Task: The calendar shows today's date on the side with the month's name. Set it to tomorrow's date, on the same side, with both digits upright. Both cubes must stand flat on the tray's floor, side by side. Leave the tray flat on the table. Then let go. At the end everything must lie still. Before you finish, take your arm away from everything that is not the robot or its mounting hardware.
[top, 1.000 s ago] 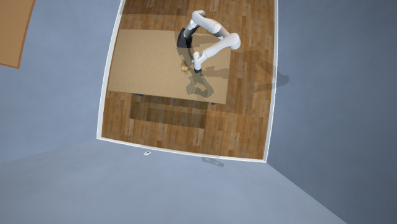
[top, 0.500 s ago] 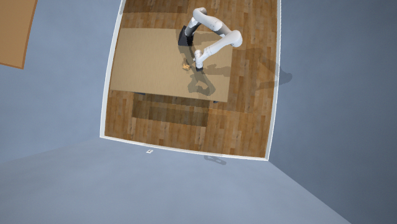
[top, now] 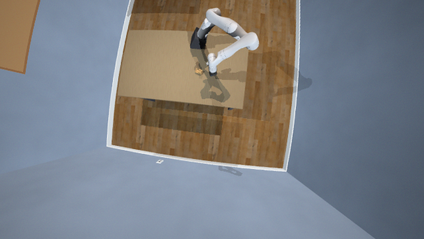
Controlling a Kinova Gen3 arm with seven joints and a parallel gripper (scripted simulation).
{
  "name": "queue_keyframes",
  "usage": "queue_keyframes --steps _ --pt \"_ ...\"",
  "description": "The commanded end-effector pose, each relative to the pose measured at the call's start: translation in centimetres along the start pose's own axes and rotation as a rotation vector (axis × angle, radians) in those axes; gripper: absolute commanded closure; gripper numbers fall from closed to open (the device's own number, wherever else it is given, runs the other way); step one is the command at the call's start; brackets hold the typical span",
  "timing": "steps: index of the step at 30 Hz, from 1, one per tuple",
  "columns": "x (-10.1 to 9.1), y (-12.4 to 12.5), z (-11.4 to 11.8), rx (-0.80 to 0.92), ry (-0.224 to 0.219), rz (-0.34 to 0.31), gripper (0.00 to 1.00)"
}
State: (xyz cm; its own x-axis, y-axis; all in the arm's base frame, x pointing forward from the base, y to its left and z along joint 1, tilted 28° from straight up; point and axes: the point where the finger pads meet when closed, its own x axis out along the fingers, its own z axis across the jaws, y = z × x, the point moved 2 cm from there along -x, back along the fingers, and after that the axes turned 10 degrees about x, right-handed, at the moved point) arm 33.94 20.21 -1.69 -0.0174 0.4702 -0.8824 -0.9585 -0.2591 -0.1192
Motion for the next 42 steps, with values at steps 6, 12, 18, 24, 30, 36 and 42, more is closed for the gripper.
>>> queue_keyframes --steps 6,12,18,24,30,36,42 --pt "-0.1 -0.1 0.0 0.000 0.000 -0.002 0.40" --pt "-0.1 -0.1 0.0 0.000 0.000 -0.002 0.34" --pt "-0.1 -0.1 0.0 0.000 0.000 -0.002 0.22" --pt "-0.1 -0.1 0.0 0.000 0.000 -0.002 0.10" --pt "-0.1 -0.1 0.0 0.000 0.000 -0.002 0.10" --pt "-0.2 -0.1 0.0 0.000 0.000 -0.002 0.10" --pt "-1.2 -0.1 0.0 0.000 0.000 -0.002 0.10"
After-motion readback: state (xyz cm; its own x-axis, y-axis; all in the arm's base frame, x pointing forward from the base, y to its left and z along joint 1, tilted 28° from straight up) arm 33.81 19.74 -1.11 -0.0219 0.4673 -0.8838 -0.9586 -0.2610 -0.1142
